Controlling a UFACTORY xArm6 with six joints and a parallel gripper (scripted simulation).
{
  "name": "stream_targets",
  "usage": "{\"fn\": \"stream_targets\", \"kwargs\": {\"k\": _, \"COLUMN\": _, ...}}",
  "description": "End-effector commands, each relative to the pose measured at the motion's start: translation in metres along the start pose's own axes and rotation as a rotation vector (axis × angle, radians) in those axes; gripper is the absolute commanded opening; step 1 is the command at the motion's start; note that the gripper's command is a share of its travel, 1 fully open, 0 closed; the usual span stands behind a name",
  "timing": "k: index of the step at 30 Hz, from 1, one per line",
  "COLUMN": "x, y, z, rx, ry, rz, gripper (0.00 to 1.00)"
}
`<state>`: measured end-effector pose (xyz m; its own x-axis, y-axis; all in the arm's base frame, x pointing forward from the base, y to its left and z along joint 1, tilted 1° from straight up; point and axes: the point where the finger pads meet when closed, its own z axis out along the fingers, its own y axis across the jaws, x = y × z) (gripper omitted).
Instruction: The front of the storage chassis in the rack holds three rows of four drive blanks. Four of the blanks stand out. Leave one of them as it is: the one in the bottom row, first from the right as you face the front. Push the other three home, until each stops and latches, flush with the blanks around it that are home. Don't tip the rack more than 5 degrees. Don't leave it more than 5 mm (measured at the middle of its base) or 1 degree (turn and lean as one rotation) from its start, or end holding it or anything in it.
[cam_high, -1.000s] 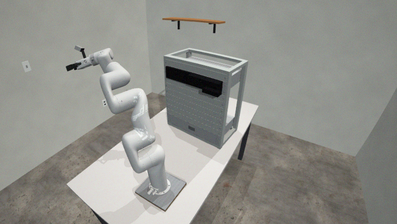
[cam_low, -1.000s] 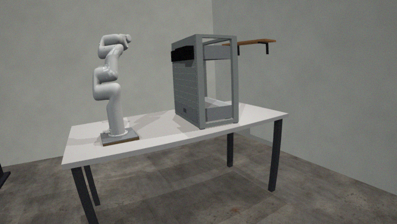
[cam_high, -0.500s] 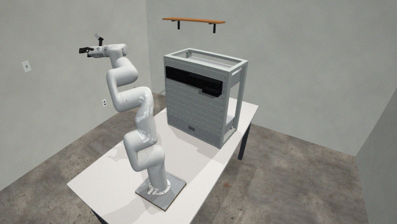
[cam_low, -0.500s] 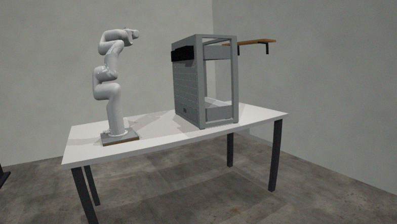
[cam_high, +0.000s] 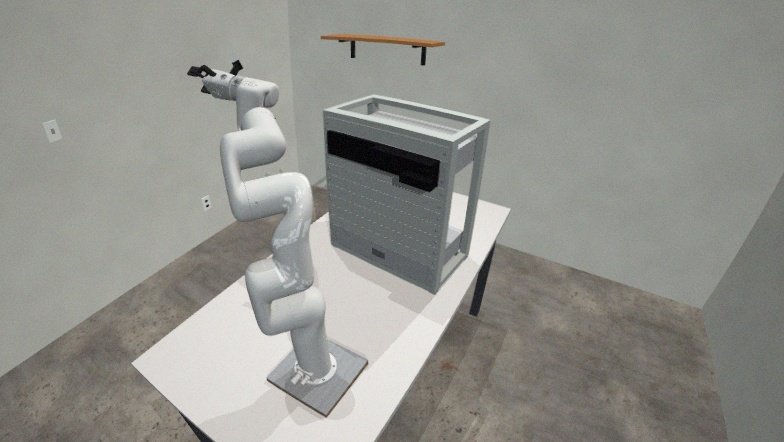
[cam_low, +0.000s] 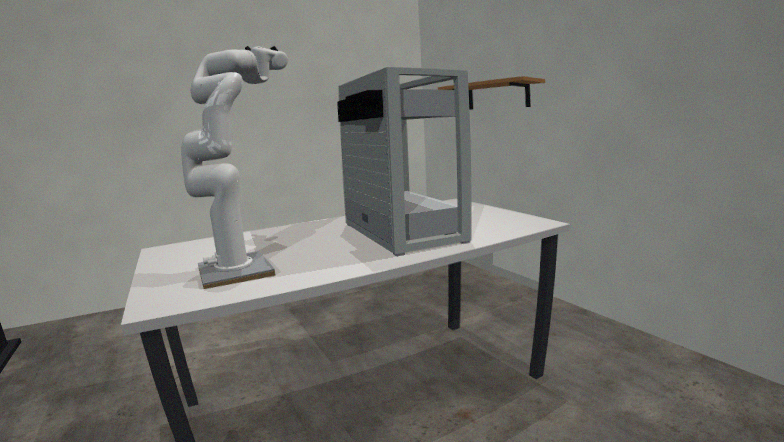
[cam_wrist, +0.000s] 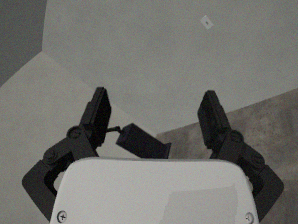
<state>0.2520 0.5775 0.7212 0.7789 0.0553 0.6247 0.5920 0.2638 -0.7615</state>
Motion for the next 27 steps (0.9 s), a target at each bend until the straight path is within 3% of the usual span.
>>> {"fn": "stream_targets", "kwargs": {"k": 1, "x": 0.032, "y": -0.007, "z": -0.034, "rx": -0.009, "ry": 0.115, "rz": 0.099, "gripper": 1.0}}
{"fn": "stream_targets", "kwargs": {"k": 11, "x": 0.085, "y": -0.016, "z": -0.11, "rx": 0.005, "ry": 0.346, "rz": 0.32, "gripper": 1.0}}
{"fn": "stream_targets", "kwargs": {"k": 13, "x": 0.085, "y": -0.016, "z": -0.11, "rx": 0.005, "ry": 0.346, "rz": 0.32, "gripper": 1.0}}
{"fn": "stream_targets", "kwargs": {"k": 27, "x": 0.13, "y": -0.027, "z": -0.234, "rx": 0.103, "ry": 0.682, "rz": 0.643, "gripper": 1.0}}
